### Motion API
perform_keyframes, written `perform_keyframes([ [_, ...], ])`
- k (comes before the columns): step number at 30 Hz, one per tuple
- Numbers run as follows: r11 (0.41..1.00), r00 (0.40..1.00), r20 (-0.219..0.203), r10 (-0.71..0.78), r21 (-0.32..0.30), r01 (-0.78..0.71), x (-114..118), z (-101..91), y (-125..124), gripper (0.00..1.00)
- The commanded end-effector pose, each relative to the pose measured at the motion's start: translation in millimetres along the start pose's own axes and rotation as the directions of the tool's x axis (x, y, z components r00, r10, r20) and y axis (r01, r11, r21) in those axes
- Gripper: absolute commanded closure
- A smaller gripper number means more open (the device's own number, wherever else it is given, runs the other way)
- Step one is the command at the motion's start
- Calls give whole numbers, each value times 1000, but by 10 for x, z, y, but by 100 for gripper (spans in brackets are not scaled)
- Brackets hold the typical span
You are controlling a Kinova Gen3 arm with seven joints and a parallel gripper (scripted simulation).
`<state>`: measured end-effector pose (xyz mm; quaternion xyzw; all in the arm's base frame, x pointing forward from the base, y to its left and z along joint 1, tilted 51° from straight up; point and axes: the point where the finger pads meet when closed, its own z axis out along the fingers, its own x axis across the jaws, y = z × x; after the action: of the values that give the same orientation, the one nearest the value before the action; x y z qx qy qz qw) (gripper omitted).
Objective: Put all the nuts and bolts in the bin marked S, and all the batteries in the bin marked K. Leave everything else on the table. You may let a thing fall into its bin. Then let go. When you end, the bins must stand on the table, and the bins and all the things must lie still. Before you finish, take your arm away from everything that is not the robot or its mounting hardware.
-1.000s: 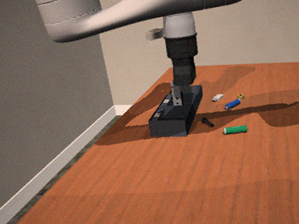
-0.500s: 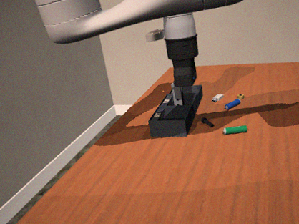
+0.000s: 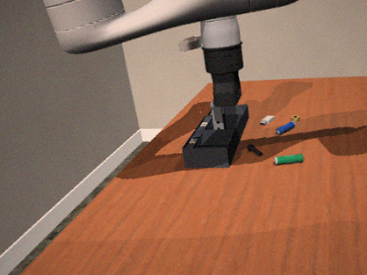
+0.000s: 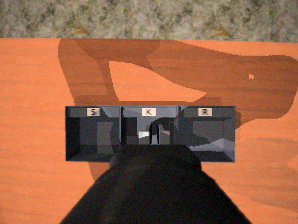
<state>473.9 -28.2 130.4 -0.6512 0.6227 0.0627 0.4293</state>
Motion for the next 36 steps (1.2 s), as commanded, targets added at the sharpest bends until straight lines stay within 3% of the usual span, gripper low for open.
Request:
perform_keyframes([
  [1,1000,1000,-1,0,2,0,3,-8,-4,69],
  [18,1000,1000,-1,0,1,0,2,-20,-4,69],
  [36,1000,1000,-1,0,1,0,2,-233,-4,69],
])
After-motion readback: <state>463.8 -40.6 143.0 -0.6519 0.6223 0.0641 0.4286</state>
